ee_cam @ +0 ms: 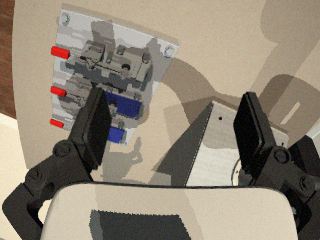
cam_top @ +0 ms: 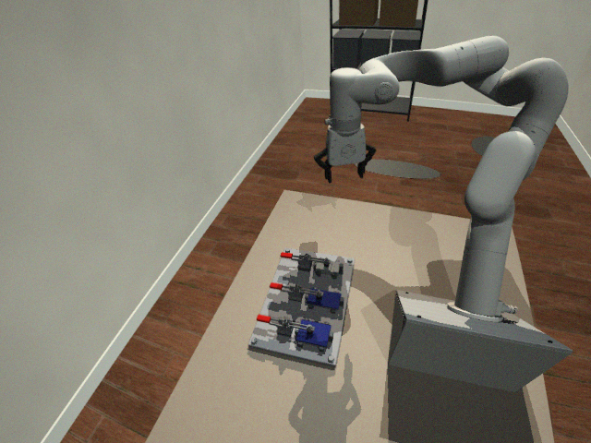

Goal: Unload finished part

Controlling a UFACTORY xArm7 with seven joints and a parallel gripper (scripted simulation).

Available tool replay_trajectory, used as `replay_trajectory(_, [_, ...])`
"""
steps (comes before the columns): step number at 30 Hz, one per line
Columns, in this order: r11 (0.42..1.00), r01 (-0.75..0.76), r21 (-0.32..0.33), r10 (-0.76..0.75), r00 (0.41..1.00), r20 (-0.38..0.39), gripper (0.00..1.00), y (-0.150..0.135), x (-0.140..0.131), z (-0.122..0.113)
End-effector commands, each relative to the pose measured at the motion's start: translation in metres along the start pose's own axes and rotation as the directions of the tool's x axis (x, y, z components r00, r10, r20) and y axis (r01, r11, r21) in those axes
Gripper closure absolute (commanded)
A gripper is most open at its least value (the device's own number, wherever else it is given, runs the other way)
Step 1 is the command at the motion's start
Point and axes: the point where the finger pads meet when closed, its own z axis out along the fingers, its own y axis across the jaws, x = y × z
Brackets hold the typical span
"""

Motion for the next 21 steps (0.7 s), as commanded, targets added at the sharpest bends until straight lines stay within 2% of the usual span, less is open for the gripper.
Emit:
replay_trajectory(1, [0.995,0.103,0.002,-0.103,0.995,-0.001,0.00,-0.009,-0.007,0.005])
replay_trajectory(2, [0.981,0.196,0.000,-0.196,0.981,-0.001,0.00,-0.016,-0.016,0.011])
replay_trajectory(9, [0.921,0.390,-0.002,-0.390,0.921,-0.002,0.00,-0.031,-0.036,0.023])
replay_trajectory(16, [0.809,0.587,-0.002,-0.587,0.809,-0.004,0.00,-0.046,-0.060,0.036])
replay_trajectory(18, [0.809,0.587,-0.002,-0.587,0.809,-0.004,0.00,-0.046,-0.060,0.036])
replay_trajectory(19, [0.750,0.661,-0.002,-0.661,0.750,-0.005,0.00,-0.052,-0.070,0.041])
replay_trajectory(21, [0.721,0.693,-0.001,-0.693,0.721,-0.006,0.00,-0.055,-0.075,0.043])
